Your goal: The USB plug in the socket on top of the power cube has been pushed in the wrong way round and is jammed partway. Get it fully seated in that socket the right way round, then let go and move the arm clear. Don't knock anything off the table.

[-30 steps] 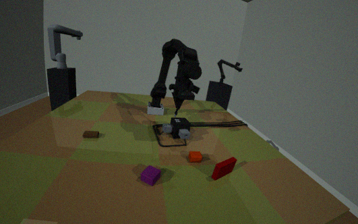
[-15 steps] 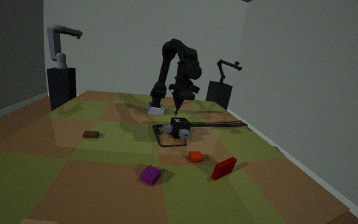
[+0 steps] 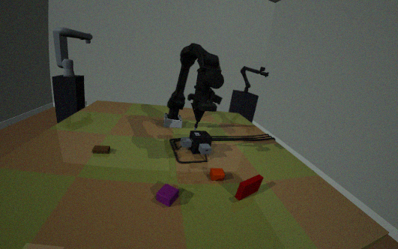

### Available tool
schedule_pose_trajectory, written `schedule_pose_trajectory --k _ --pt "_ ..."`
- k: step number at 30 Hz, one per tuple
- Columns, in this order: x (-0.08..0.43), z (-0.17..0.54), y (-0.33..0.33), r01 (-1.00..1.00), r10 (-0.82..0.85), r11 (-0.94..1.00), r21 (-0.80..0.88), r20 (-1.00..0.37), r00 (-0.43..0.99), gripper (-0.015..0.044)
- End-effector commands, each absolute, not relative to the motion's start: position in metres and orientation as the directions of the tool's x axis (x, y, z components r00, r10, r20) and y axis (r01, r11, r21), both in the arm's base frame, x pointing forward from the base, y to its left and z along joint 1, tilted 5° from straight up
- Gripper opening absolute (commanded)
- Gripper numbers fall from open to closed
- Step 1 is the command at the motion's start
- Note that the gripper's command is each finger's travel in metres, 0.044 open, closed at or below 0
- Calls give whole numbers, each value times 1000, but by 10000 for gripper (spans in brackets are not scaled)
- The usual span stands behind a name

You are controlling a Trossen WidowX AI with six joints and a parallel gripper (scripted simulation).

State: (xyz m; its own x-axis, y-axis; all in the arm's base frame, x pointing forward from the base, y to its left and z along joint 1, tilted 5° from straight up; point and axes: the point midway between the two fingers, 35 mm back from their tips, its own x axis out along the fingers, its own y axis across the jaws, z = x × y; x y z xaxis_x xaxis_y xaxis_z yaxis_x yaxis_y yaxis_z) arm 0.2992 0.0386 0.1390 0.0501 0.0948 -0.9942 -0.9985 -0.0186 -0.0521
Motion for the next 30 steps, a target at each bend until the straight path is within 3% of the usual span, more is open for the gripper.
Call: schedule_pose_trajectory --k 1,30 --pt "299 138 39 -998 101 -21 -51 -994 49 0" --pt "299 135 42 -998 125 -22 -51 -991 48 0"
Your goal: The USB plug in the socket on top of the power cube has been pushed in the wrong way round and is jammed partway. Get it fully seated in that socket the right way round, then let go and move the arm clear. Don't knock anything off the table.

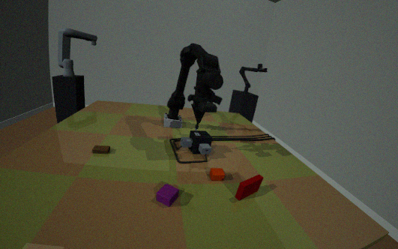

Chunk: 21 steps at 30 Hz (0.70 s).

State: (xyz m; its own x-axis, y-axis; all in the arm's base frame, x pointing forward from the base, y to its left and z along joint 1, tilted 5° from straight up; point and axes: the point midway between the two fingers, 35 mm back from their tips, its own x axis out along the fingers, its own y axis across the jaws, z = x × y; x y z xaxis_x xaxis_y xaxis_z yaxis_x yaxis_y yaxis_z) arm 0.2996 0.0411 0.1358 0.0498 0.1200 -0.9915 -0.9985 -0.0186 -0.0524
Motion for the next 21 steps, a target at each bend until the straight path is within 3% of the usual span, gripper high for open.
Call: schedule_pose_trajectory --k 1,21 --pt "299 135 42 -998 126 -22 -51 -991 48 0" --pt "300 132 43 -998 143 -22 -52 -989 48 0"
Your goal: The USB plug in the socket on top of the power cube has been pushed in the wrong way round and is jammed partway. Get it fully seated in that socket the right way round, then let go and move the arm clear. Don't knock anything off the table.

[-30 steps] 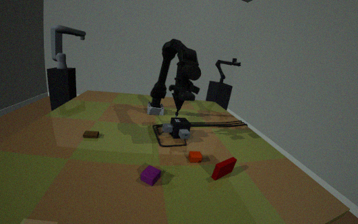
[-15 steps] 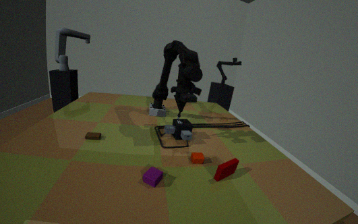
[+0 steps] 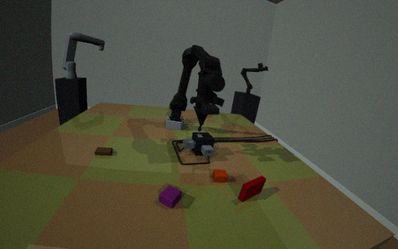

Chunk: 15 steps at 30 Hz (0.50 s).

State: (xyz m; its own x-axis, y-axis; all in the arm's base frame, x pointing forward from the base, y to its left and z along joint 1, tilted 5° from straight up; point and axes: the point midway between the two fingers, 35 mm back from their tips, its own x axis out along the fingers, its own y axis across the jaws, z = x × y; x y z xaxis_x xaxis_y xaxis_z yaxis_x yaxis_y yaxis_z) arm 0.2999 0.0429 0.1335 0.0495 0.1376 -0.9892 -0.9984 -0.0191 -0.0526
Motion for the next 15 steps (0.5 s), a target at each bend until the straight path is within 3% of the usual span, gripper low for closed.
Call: schedule_pose_trajectory --k 1,15 --pt "300 132 43 -998 143 -22 -52 -989 48 0" --pt "300 131 45 -998 155 -23 -52 -987 48 0"
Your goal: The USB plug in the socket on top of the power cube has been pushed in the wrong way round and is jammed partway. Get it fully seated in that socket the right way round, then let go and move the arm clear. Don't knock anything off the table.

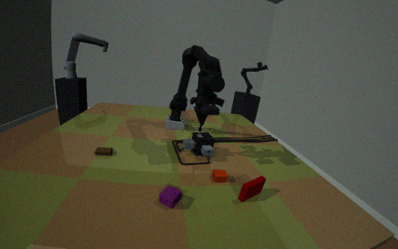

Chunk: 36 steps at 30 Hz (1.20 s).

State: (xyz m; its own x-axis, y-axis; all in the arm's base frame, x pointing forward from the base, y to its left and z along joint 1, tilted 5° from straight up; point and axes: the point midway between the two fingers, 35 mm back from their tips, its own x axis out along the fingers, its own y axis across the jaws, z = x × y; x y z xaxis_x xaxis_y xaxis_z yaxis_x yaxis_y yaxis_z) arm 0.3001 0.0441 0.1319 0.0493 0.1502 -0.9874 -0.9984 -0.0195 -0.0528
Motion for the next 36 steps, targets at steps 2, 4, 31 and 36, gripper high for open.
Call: schedule_pose_trajectory --k 2,4,31,36 --pt "300 131 45 -998 157 -23 -52 -987 48 0" --pt "300 130 45 -998 158 -23 -52 -986 48 0" --pt "300 127 47 -998 178 -23 -52 -983 47 0" --pt "300 127 47 -998 178 -23 -52 -983 47 0"
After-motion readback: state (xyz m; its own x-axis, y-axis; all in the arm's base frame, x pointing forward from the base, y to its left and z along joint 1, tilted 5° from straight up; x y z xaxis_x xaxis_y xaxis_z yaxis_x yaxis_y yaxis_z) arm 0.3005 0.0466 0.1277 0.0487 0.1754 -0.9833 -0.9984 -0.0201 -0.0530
